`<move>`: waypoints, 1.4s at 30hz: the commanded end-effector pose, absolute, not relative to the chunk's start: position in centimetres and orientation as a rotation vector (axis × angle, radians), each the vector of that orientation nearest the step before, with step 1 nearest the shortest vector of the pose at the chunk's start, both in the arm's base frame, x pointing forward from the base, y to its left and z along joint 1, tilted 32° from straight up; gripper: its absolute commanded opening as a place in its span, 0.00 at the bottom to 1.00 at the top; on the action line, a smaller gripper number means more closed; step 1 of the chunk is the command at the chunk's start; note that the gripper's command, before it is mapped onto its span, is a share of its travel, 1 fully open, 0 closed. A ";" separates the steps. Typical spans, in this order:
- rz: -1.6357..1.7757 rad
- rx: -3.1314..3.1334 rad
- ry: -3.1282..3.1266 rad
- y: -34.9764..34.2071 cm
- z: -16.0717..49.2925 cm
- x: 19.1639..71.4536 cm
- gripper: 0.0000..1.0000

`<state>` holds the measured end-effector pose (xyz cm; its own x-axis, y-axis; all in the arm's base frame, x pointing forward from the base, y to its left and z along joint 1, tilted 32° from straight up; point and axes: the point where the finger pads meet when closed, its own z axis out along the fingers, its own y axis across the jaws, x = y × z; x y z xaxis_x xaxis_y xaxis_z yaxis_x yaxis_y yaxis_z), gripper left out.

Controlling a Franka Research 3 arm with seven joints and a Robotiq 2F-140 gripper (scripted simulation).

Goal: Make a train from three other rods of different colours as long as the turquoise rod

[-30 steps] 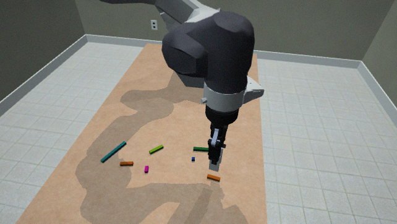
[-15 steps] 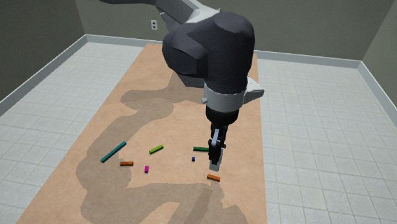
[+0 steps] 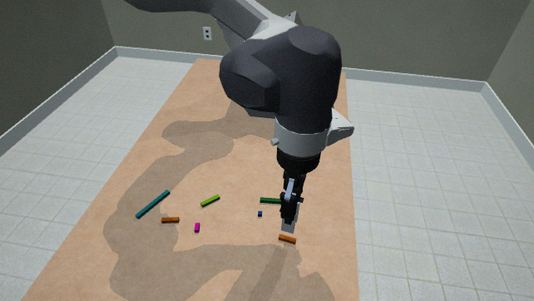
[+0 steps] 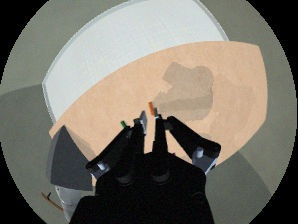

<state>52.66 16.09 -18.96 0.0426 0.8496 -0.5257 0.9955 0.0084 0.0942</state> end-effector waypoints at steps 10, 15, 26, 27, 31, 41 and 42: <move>-0.439 1.886 1.859 15.0 -20.7 53.1 0.15; -0.439 1.886 1.859 14.8 -21.1 53.1 0.15; -0.439 1.886 1.859 14.2 -22.0 53.2 0.15; -0.439 1.886 1.859 14.2 -22.0 53.2 0.15; -0.439 1.886 1.859 14.1 -22.1 53.2 0.15; -0.439 1.886 1.859 14.1 -22.2 53.3 0.15; -0.439 1.886 1.859 14.1 -22.2 53.3 0.15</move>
<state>53.06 14.19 -22.09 0.0370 0.8502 -0.5252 0.9957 0.0131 0.0914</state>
